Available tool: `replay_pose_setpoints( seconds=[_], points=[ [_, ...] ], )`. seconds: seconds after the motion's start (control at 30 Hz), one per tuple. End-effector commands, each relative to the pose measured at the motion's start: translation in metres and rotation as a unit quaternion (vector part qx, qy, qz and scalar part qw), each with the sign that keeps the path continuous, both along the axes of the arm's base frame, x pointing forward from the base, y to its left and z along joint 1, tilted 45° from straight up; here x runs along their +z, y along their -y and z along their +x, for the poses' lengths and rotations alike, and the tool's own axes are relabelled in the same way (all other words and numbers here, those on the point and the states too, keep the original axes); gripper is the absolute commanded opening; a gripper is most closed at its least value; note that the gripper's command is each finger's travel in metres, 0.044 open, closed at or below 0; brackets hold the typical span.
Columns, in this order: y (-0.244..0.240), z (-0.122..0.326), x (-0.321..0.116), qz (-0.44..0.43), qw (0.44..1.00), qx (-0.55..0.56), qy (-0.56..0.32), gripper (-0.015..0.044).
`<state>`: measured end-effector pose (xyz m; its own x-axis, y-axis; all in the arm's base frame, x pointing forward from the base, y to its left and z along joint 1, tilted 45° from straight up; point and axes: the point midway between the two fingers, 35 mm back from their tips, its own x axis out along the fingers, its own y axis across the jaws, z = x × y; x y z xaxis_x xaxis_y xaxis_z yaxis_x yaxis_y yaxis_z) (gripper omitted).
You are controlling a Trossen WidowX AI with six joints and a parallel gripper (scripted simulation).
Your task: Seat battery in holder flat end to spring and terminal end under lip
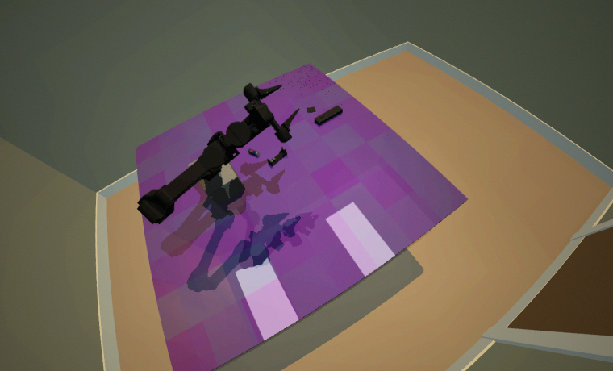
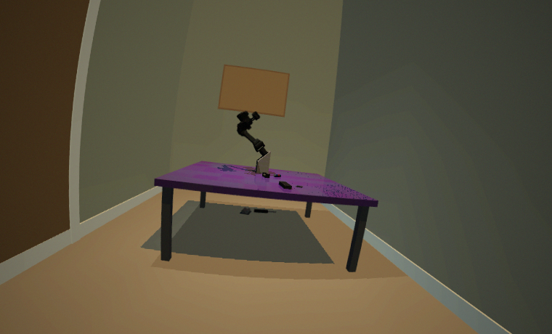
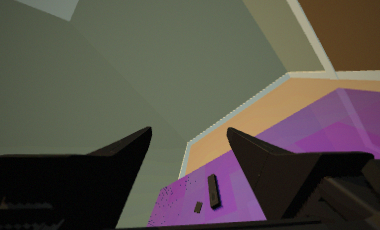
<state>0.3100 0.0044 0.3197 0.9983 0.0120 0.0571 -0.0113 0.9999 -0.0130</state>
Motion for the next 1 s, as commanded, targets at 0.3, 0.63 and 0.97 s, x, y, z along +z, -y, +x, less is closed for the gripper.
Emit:
replay_pose_setpoints(
  seconds=[0.3,0.63,0.97],
  points=[
    [-0.012,0.051,-0.154,0.206,0.938,-0.09,-0.262,0.0227],
    [-0.014,0.016,-0.317,0.275,0.792,-0.3,-0.455,0.0227],
    [0.005,-0.074,-0.422,0.224,0.66,-0.557,-0.452,0.0227]
  ],
)
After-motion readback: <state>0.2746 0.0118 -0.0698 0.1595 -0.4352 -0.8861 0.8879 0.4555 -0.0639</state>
